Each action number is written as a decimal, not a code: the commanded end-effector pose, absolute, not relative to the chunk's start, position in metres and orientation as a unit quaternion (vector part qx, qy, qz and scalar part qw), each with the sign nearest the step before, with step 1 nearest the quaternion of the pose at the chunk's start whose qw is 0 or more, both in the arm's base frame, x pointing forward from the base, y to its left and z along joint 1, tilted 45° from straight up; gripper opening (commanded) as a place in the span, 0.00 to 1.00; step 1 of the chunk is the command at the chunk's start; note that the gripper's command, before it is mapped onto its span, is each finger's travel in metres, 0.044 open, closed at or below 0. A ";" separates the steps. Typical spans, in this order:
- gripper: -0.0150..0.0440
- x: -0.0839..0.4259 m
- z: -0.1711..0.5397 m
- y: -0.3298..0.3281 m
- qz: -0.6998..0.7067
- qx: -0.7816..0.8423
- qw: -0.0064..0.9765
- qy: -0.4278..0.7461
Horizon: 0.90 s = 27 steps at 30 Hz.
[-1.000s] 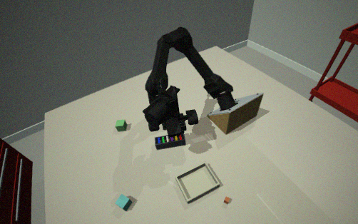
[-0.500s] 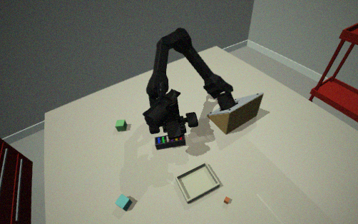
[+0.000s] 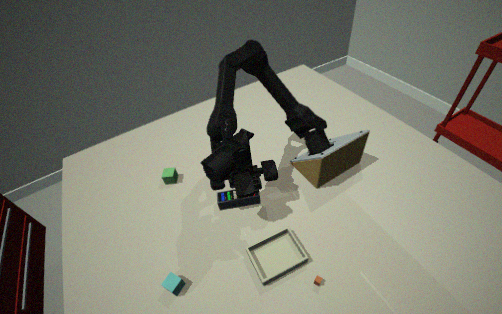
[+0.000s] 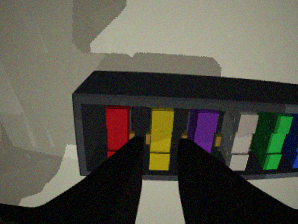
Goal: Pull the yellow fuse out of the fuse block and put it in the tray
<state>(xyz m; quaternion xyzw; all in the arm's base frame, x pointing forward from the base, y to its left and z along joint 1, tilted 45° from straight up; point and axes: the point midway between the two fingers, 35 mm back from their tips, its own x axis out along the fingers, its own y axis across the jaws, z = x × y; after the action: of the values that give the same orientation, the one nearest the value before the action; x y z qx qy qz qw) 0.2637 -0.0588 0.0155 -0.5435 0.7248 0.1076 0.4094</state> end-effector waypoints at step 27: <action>0.33 0.263 0.009 -0.066 0.107 -0.544 0.410 0.724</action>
<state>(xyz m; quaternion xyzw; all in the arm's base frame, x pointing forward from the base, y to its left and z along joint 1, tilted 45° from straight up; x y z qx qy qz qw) 0.2631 -0.0656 0.0086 -0.5438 0.7246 0.1075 0.4095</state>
